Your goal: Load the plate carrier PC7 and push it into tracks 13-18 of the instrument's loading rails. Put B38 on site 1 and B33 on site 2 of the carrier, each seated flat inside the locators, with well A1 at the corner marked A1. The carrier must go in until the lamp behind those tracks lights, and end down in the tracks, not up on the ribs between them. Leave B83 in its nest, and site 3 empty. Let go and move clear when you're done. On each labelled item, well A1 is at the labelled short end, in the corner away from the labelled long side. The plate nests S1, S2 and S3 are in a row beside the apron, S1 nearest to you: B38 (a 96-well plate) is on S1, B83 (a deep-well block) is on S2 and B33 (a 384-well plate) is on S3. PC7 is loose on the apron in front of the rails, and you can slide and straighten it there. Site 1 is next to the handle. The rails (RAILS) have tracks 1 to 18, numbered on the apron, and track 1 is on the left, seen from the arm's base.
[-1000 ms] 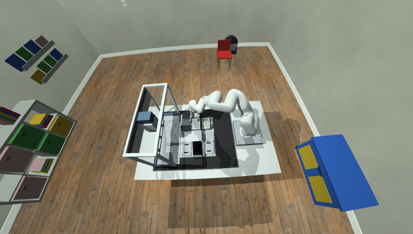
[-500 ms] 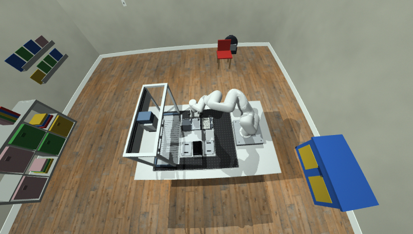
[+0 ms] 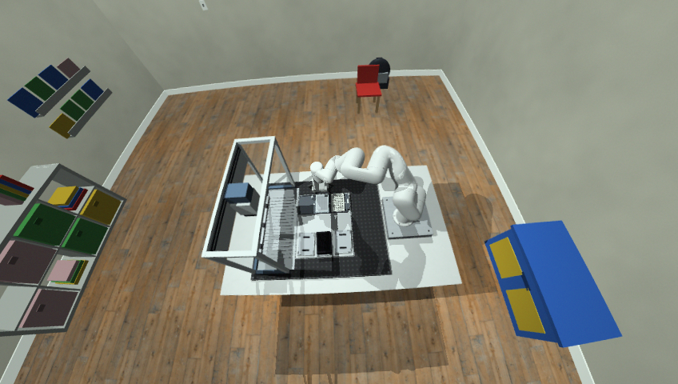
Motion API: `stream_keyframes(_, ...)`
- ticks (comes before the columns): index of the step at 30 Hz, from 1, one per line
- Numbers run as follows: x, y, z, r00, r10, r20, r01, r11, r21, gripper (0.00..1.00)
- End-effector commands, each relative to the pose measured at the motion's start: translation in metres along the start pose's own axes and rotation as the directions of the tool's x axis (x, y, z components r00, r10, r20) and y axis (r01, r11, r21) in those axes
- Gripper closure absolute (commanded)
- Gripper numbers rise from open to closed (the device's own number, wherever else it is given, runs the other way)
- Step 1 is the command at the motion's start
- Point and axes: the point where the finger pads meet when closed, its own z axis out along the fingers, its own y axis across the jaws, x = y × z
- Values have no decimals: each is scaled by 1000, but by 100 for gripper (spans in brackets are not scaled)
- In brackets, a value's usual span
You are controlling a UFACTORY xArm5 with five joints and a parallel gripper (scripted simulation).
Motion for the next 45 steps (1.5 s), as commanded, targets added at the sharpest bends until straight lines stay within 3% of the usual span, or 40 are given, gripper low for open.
stream_keyframes(1, -3, 1, -2, 1000, 0, -21, 0, 1000, -14, 0)
stream_keyframes(14, -7, 1, -2, 1000, 0, -21, 0, 1000, -14, 0)
stream_keyframes(45, -8, 1, -47, 1000, 0, -21, 0, 1000, -14, 0)
